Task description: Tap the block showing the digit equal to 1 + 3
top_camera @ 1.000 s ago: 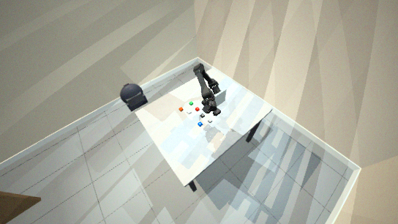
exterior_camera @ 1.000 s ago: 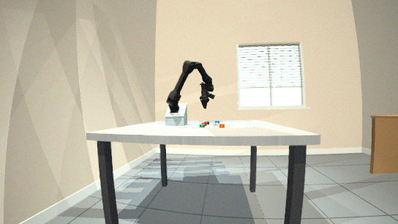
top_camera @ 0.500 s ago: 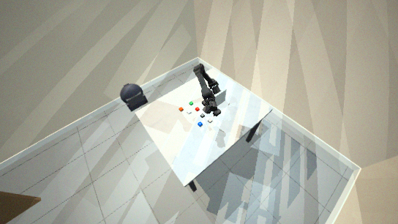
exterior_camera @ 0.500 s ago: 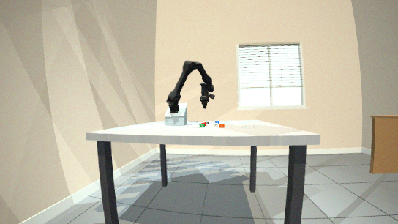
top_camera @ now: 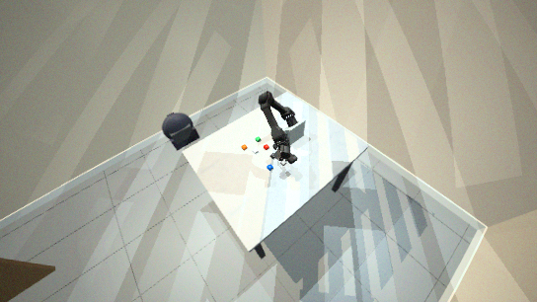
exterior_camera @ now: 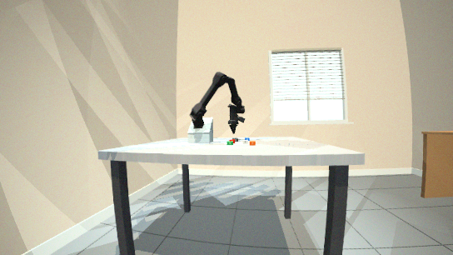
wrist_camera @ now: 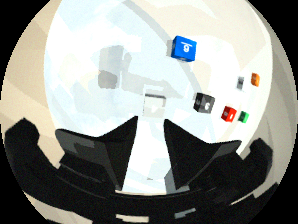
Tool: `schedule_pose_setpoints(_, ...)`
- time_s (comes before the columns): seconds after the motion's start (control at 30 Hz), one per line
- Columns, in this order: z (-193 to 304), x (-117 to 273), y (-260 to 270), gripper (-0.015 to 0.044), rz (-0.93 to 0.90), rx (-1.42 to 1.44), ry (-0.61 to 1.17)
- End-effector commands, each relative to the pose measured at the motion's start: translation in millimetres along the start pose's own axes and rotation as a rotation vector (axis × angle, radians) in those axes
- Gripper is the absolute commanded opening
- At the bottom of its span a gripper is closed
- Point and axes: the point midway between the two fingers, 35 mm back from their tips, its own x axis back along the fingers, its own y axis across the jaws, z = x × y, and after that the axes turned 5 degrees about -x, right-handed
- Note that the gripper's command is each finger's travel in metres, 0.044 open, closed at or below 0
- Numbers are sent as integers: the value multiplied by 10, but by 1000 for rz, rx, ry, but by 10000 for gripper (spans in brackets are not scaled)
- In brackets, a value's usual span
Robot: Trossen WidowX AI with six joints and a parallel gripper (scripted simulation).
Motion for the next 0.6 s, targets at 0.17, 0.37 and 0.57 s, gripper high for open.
schedule_pose_setpoints(0.17,20,-50,-25,20,8,6,3)
schedule_pose_setpoints(0.37,20,-60,-24,20,8,6,3)
schedule_pose_setpoints(0.57,17,-154,-24,20,8,6,2)
